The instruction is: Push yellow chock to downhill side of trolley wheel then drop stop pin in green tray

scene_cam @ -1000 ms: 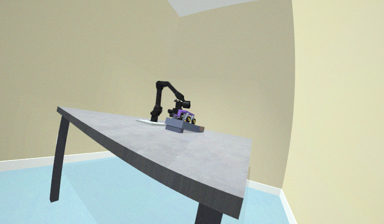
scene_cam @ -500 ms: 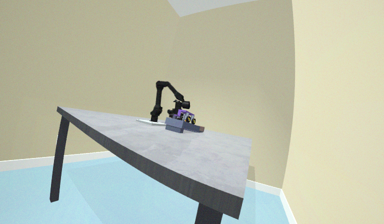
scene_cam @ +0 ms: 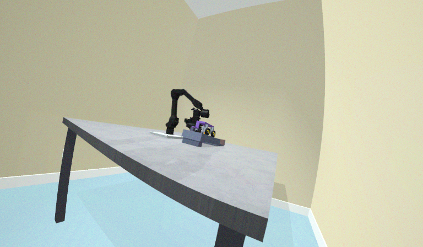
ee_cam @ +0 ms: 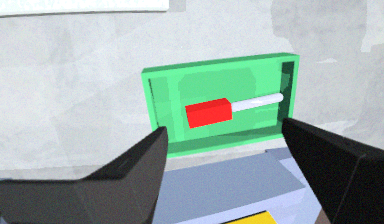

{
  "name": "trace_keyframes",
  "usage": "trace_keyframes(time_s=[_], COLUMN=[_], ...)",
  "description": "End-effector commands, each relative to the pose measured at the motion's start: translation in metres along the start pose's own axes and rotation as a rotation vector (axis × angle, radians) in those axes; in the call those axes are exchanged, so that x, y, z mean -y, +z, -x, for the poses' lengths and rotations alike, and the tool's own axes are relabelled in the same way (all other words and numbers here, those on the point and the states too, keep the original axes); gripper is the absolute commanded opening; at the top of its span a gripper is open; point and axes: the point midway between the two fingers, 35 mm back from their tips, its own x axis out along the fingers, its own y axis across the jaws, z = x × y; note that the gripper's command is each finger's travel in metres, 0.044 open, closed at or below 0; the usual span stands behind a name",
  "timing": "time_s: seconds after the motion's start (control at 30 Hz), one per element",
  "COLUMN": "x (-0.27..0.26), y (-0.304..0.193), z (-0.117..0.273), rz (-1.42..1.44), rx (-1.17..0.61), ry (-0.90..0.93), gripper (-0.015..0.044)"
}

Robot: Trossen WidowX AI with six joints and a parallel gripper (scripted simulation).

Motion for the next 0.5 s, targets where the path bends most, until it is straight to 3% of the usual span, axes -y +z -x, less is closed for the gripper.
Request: trace_keyframes(time_s=[0.0, 0.03, 0.47], x=[0.002, 0.003, 0.009], y=[0.0, 0.0, 0.001], z=[0.013, 0.017, 0.055], rz=[0.008, 0.009, 0.009], rx=[-0.008, -0.008, -0.008], ry=[-0.005, -0.005, -0.005], gripper=[0.0419, 0.044, 0.044])
